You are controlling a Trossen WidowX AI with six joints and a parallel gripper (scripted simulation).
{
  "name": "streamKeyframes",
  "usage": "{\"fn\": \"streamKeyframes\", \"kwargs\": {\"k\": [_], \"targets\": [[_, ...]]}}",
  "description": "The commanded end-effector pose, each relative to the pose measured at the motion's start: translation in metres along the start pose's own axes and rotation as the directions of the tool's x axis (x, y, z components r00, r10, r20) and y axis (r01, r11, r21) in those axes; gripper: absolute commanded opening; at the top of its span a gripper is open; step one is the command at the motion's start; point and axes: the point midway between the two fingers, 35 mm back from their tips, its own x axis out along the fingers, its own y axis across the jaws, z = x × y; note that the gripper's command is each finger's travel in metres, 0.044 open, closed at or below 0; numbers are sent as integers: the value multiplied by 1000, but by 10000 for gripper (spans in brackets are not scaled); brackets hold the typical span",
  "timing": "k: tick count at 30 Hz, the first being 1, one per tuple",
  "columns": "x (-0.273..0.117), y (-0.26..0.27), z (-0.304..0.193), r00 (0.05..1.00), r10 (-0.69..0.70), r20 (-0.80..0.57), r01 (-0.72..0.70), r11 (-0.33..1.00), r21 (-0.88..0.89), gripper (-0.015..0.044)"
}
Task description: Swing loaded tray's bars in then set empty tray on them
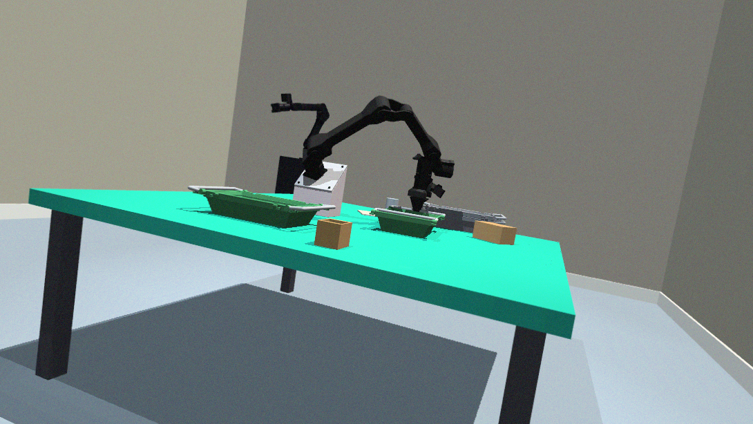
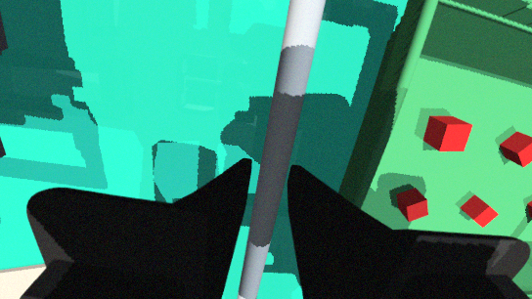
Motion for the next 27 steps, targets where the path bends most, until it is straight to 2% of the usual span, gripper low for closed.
{"fn": "streamKeyframes", "kwargs": {"k": [1,12,23,27], "targets": [[-14,-7,1,1000,-3,8,3,1000,-1,89],[-31,-36,1,1000,-4,8,4,1000,-2,89],[-10,-73,1,1000,-7,7,7,1000,-2,89],[-18,-73,2,1000,-7,7,7,1000,-2,89]]}}
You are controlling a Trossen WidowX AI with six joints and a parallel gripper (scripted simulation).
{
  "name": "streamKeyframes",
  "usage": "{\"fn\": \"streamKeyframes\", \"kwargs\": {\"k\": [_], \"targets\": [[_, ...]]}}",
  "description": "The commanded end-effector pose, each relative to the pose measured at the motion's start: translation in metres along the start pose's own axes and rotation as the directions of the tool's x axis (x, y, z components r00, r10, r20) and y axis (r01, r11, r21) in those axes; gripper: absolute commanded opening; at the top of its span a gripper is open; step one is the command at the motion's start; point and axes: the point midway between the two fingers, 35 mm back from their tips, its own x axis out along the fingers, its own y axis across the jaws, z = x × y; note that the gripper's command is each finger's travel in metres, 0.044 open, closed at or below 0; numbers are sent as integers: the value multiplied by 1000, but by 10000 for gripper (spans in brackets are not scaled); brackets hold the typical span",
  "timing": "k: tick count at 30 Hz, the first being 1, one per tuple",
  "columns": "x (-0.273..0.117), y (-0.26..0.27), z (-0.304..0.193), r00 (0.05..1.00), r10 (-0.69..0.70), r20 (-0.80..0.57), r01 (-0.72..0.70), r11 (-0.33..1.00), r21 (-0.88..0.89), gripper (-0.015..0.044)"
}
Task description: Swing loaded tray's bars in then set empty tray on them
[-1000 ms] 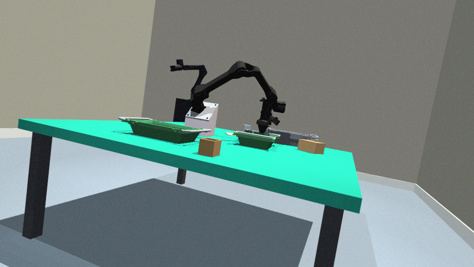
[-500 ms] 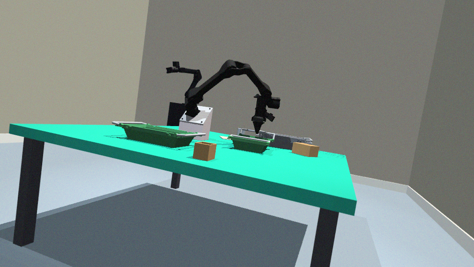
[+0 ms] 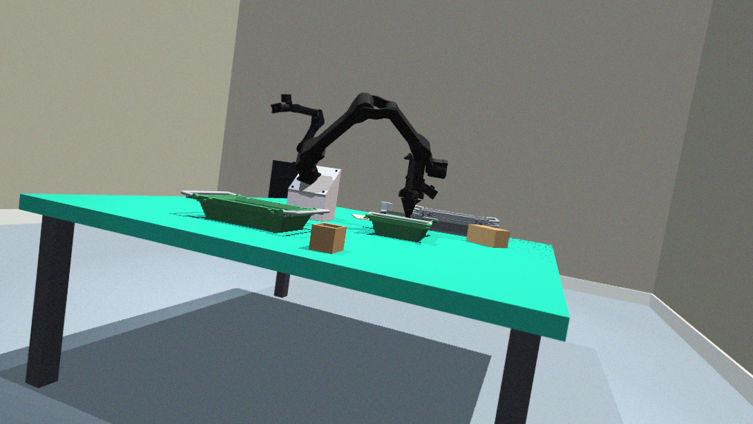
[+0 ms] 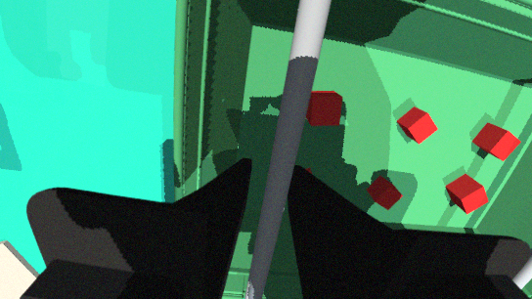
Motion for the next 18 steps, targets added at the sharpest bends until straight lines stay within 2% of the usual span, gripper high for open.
{"fn": "streamKeyframes", "kwargs": {"k": [1,6,18], "targets": [[-13,3,1,1000,6,10,-6,1000,-10,89],[-43,5,1,1000,7,10,-7,1000,-10,89],[-38,6,1,1000,2,14,-2,1000,-17,89]]}}
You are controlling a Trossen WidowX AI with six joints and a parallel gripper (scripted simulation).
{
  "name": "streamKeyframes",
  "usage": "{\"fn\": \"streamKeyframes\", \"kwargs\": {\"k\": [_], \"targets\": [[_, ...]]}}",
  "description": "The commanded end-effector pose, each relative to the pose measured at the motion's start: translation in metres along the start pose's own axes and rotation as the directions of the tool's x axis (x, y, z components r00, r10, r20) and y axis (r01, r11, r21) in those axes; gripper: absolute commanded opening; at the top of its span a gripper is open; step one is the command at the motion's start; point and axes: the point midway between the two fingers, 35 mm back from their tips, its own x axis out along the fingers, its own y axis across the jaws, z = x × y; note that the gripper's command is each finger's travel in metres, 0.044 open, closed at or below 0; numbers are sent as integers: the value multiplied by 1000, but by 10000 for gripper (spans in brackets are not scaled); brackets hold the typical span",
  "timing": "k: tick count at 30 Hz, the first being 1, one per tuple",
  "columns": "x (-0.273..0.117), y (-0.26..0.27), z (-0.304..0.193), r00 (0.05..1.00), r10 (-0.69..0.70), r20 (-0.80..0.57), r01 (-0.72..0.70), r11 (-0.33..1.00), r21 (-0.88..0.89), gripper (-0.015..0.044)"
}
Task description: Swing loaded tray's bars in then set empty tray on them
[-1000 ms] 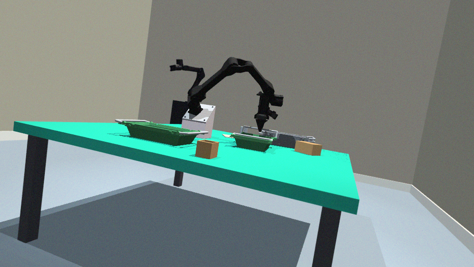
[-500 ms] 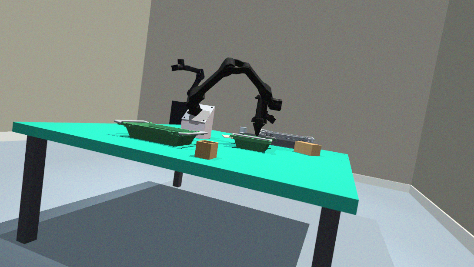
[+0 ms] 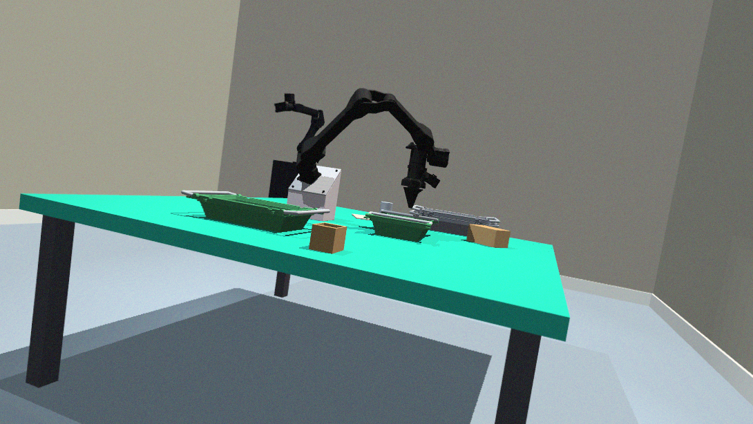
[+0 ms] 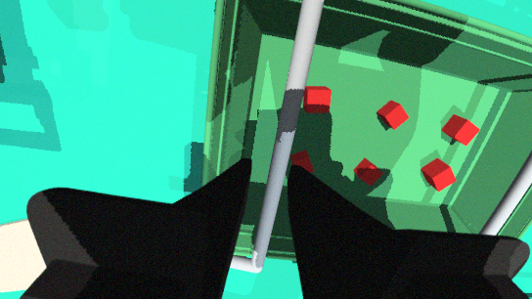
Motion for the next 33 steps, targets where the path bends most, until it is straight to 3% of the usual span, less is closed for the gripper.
{"fn": "streamKeyframes", "kwargs": {"k": [1,11,15,33], "targets": [[0,0,0,1000,0,1,0,1000,-3,89],[0,0,0,1000,0,1,0,1000,-3,89],[0,0,0,1000,0,1,0,1000,-3,0],[0,0,0,1000,0,0,0,1000,0,0]]}}
